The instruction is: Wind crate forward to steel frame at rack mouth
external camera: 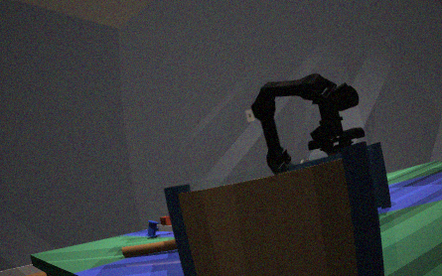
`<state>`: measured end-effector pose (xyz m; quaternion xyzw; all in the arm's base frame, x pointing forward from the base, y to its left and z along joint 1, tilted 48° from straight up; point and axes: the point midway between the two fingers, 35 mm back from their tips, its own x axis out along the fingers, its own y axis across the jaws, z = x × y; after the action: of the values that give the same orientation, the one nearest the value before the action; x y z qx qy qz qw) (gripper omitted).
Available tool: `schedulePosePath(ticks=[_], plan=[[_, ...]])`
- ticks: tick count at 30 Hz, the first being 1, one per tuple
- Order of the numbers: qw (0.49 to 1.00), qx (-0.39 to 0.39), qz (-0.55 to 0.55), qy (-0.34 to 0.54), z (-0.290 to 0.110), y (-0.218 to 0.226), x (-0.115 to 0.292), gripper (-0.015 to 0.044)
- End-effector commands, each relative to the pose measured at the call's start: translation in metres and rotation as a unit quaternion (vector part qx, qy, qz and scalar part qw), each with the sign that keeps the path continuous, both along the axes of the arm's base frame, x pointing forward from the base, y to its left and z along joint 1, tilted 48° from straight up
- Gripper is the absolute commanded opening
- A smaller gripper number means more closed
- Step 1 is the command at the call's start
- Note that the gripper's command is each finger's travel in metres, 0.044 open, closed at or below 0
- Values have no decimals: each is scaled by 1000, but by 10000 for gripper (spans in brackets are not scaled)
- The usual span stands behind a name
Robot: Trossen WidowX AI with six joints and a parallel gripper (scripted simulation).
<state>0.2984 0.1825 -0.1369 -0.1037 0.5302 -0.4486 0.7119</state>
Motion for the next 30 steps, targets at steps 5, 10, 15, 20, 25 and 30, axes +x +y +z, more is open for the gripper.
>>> schedulePosePath(ticks=[5, 10, 15, 20, 25, 30], plan=[[1000, 17, -3, -10, -17, 14, 2, 0], [1000, 17, -3, -11, -21, 18, 1, 0], [1000, 17, -3, -11, -25, 21, 0, 0], [1000, 17, -3, -11, -29, 25, -1, 0], [1000, 17, -3, -11, -33, 29, -3, 0], [1000, 18, -3, -11, -37, 33, -5, 0]])
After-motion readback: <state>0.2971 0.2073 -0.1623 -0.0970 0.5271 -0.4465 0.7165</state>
